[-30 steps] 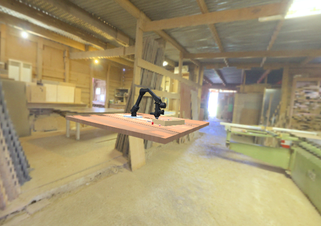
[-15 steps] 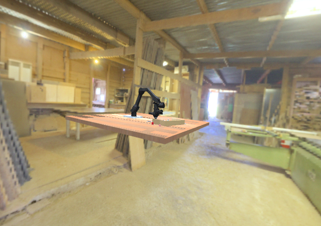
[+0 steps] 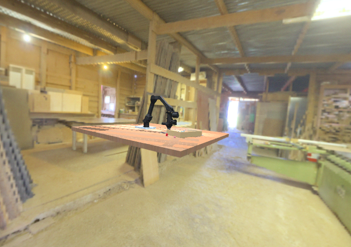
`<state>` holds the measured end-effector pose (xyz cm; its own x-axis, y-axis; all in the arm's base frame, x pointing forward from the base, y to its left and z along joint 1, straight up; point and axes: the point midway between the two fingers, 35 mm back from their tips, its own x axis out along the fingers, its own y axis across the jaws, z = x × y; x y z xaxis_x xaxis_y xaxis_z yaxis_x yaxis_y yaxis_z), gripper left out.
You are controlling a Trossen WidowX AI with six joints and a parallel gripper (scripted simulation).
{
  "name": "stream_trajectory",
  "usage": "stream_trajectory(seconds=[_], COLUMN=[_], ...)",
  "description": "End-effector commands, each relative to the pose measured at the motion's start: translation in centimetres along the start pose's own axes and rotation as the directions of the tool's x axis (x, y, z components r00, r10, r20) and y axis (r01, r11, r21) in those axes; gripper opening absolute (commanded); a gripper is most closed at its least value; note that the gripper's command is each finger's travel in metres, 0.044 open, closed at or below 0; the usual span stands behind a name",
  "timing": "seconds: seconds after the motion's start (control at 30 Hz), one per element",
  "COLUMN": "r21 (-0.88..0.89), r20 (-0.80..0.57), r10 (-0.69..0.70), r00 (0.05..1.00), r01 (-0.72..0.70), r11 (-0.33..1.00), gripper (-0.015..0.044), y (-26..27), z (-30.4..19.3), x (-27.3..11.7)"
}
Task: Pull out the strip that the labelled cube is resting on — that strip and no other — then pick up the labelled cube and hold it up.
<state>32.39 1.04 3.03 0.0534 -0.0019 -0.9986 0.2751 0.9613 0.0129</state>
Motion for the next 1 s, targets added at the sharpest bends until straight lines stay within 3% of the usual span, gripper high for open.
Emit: stream_trajectory(seconds=[0.0,0.97], r21=[-0.003,-0.003], r20=[-0.021,-0.025], r10=[-0.005,-0.004], r00=[1.000,1.000], r01=[0.005,0.004], r11=[1.000,1.000], gripper=[0.0000,0.0000], y=[0.0,0.2], z=[-1.3,-5.7], x=[0.4,0.4])
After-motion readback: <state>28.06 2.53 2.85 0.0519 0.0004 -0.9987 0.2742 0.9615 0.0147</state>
